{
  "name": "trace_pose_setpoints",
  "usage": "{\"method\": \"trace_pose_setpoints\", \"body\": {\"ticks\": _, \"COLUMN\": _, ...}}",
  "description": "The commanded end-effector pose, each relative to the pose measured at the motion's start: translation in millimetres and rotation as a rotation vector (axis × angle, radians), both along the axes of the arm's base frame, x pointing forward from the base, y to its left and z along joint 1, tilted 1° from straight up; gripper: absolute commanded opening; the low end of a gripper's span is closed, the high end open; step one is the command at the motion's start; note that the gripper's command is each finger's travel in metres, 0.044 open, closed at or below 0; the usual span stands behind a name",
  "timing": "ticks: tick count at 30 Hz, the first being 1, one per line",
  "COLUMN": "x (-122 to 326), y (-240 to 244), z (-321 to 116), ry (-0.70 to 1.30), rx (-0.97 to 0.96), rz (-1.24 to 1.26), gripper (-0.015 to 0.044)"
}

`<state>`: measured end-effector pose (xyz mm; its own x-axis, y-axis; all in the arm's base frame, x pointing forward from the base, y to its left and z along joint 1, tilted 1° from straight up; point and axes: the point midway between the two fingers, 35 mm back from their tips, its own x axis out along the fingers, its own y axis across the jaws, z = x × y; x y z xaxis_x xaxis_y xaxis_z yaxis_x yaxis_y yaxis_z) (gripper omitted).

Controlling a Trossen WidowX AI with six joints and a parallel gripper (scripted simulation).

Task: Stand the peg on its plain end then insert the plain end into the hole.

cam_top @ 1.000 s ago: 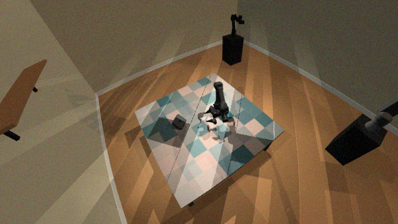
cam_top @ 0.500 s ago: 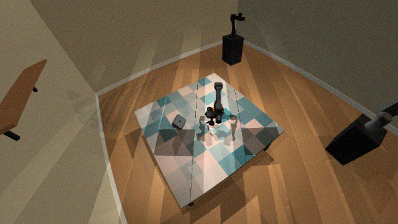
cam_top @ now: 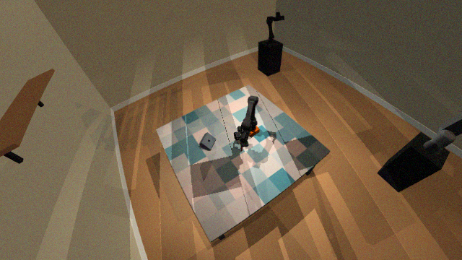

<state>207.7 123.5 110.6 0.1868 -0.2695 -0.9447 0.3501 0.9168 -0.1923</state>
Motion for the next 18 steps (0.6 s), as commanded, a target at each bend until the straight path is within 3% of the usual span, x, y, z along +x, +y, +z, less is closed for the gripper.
{"method": "trace_pose_setpoints", "body": {"ticks": 1, "x": 3, "y": 6, "z": 0, "ry": 0.078, "rx": 0.095, "rz": 0.018, "gripper": 0.044}}
{"method": "trace_pose_setpoints", "body": {"ticks": 9, "x": 12, "y": 18, "z": 6, "ry": 0.184, "rx": 0.292, "rz": 0.064, "gripper": 0.044}}
{"method": "trace_pose_setpoints", "body": {"ticks": 18, "x": 13, "y": 18, "z": 6, "ry": 0.186, "rx": 0.297, "rz": 0.065, "gripper": 0.044}}
